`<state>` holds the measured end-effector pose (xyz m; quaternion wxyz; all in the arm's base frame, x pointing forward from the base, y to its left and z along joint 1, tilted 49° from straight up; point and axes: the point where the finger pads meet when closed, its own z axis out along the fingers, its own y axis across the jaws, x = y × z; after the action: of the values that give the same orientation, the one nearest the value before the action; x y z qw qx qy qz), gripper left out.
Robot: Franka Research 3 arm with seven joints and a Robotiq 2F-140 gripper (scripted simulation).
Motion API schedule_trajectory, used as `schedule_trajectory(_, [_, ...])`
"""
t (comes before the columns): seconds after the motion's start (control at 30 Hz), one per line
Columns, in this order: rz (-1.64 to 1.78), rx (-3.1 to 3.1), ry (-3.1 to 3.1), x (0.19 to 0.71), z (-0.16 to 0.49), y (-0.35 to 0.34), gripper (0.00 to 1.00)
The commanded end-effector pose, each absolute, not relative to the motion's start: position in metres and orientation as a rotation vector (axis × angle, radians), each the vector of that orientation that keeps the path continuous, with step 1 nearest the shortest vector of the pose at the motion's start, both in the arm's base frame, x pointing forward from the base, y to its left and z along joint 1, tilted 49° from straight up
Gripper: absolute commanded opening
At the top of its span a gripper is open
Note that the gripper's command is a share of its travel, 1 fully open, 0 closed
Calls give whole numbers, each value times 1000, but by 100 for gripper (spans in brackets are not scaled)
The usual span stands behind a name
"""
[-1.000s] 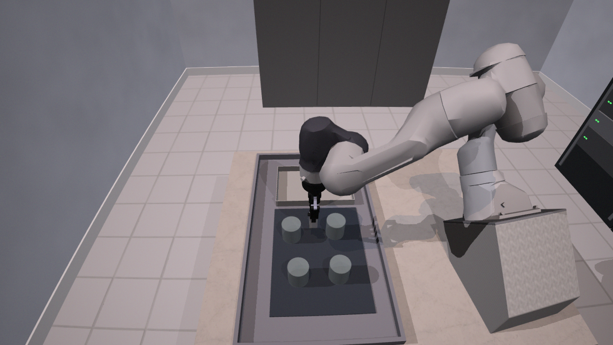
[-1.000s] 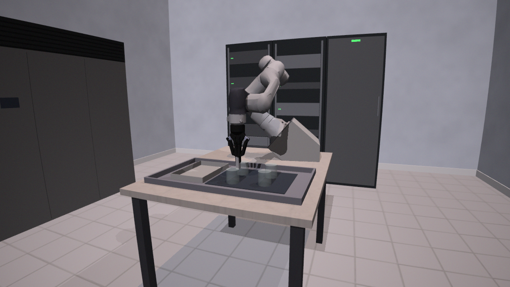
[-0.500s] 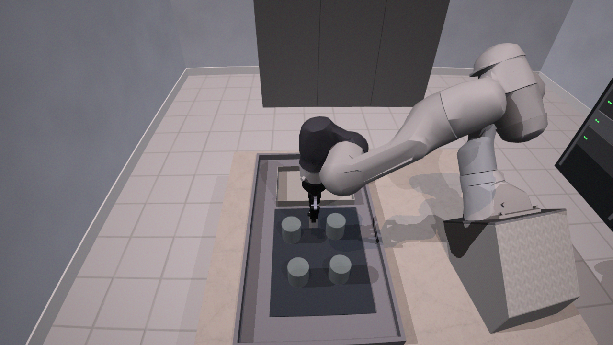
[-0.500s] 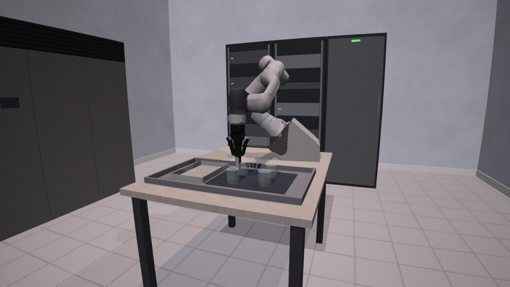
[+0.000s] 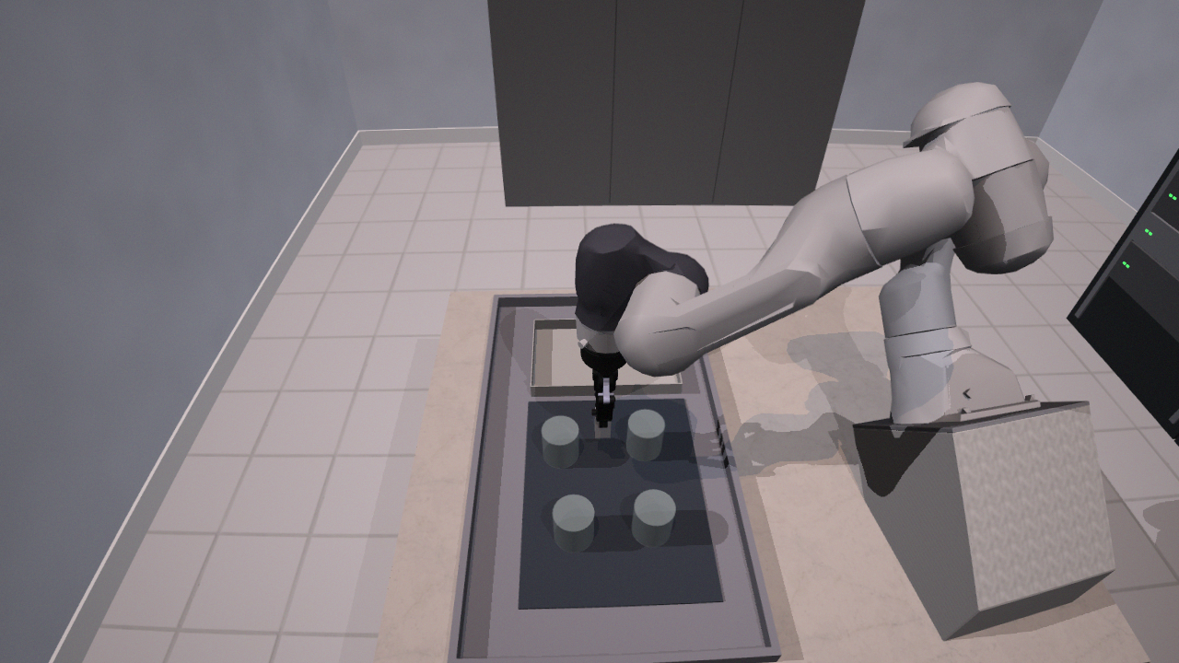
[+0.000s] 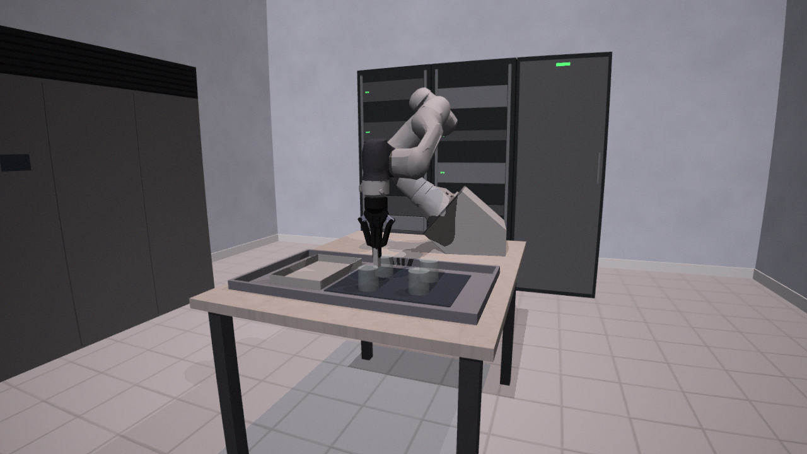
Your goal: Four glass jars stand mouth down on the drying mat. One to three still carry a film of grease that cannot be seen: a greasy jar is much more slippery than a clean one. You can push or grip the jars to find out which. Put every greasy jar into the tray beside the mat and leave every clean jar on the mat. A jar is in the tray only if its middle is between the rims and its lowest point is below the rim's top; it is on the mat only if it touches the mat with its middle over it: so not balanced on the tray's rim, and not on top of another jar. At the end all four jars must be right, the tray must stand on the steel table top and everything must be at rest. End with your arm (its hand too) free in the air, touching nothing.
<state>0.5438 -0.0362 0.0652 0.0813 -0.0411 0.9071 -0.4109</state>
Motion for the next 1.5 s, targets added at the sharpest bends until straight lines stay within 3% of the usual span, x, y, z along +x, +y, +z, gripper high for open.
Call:
schedule_trajectory(0.0, [-1224,-132,2711,544,65,-35,0])
schedule_trajectory(0.37, [-1224,-132,2711,543,70,-29,0])
schedule_trajectory(0.7, [-1224,-132,2711,530,114,22,0])
schedule_trajectory(1.47, [-1224,-132,2711,518,-8,127,0])
